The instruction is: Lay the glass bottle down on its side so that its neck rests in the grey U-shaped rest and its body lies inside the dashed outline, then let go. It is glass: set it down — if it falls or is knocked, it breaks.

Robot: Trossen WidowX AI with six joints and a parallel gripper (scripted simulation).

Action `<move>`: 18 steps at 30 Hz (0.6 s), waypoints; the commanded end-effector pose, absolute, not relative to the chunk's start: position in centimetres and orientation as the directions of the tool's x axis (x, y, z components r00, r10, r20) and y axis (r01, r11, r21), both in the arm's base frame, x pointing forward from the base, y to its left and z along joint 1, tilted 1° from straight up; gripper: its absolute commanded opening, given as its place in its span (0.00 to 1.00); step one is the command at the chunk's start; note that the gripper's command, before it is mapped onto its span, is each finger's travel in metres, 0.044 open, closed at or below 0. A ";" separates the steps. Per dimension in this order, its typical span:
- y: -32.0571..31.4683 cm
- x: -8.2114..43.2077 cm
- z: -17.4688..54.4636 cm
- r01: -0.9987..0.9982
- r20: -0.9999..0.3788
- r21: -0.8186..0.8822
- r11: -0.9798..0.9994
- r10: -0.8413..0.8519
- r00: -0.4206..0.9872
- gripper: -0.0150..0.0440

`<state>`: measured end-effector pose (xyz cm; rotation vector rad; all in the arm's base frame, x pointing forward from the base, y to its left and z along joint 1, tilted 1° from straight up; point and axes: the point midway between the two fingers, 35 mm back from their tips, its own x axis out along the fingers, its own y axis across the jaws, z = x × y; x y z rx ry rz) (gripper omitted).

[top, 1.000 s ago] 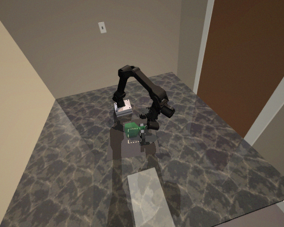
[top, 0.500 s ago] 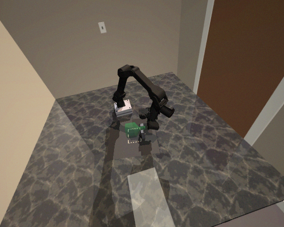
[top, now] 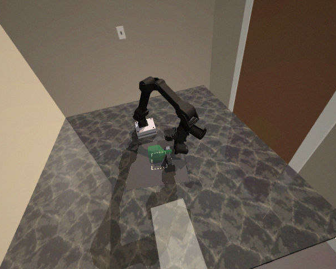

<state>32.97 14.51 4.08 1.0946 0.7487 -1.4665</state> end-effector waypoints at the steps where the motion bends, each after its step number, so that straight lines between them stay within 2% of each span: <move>1: 14.5 32.9 4.1 0.974 -0.920 0.115 -0.195 -0.390 0.031 0.74; 7: 14.5 33.0 4.3 0.974 -0.925 0.110 -0.197 -0.378 0.028 1.00; 10: 14.1 33.0 5.7 0.976 -0.957 0.077 -0.206 -0.288 0.015 1.00; 15: 13.3 32.9 10.1 0.981 -0.999 0.030 -0.192 -0.025 0.025 1.00; 18: 13.2 32.9 10.8 0.981 -1.000 0.029 -0.190 -0.012 0.028 1.00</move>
